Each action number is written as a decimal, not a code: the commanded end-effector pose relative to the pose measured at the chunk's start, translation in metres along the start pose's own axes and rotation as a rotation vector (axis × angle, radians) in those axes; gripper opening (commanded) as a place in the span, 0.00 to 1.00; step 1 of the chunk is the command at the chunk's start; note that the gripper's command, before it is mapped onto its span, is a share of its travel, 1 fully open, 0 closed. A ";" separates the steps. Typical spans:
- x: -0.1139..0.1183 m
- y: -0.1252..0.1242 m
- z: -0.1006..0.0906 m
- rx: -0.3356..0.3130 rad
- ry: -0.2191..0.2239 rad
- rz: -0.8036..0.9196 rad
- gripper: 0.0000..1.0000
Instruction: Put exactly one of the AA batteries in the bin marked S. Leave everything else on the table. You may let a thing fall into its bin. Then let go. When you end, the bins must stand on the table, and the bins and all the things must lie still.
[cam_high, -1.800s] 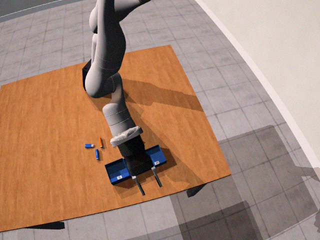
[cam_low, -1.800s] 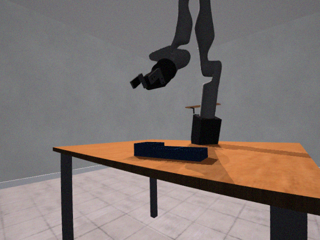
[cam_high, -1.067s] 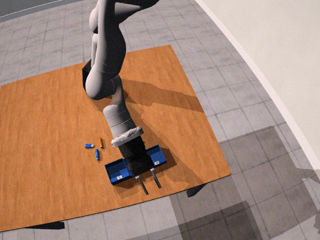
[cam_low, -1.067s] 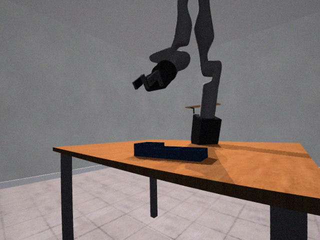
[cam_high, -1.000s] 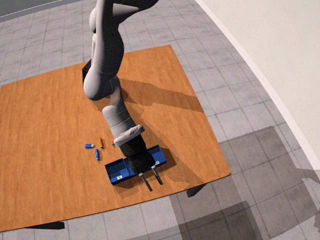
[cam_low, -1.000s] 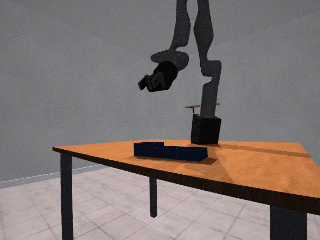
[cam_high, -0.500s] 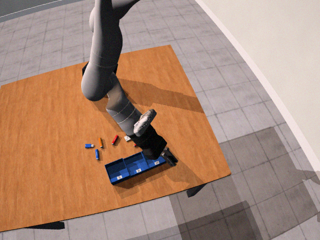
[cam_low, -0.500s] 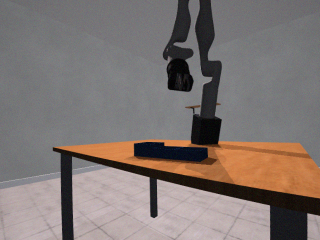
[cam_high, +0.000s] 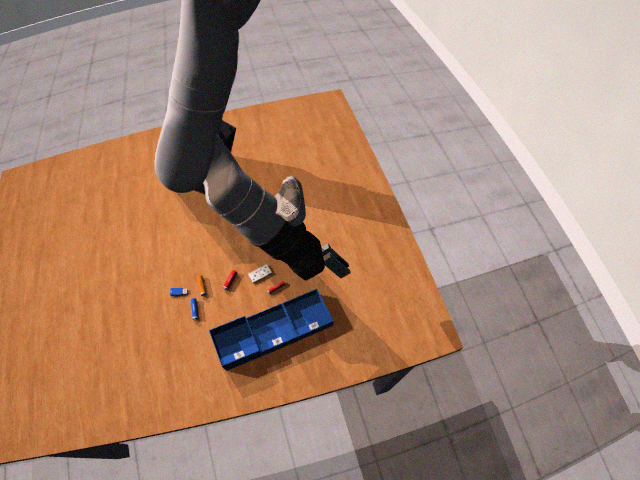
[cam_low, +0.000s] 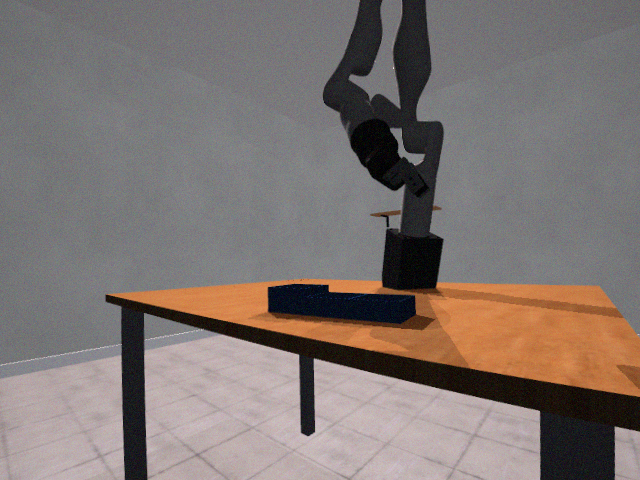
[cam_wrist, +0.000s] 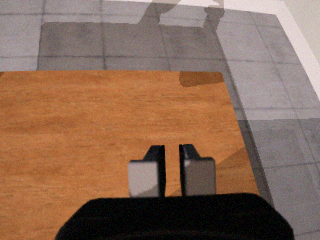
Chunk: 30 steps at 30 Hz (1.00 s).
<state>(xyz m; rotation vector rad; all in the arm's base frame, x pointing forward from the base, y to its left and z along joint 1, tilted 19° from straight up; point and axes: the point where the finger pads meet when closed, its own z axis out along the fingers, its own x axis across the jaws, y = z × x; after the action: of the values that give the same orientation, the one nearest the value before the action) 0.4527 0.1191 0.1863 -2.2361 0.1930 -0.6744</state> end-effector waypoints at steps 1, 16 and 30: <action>-0.005 0.001 -0.007 -0.012 -0.031 -0.096 0.31; -0.067 0.058 -0.054 -0.091 -0.281 -0.691 0.31; -0.074 0.131 -0.114 -0.180 -0.538 -1.281 0.31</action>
<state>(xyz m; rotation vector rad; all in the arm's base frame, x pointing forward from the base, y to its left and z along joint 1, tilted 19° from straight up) 0.3364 -0.0151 0.1197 -2.4269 -1.5577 -0.5998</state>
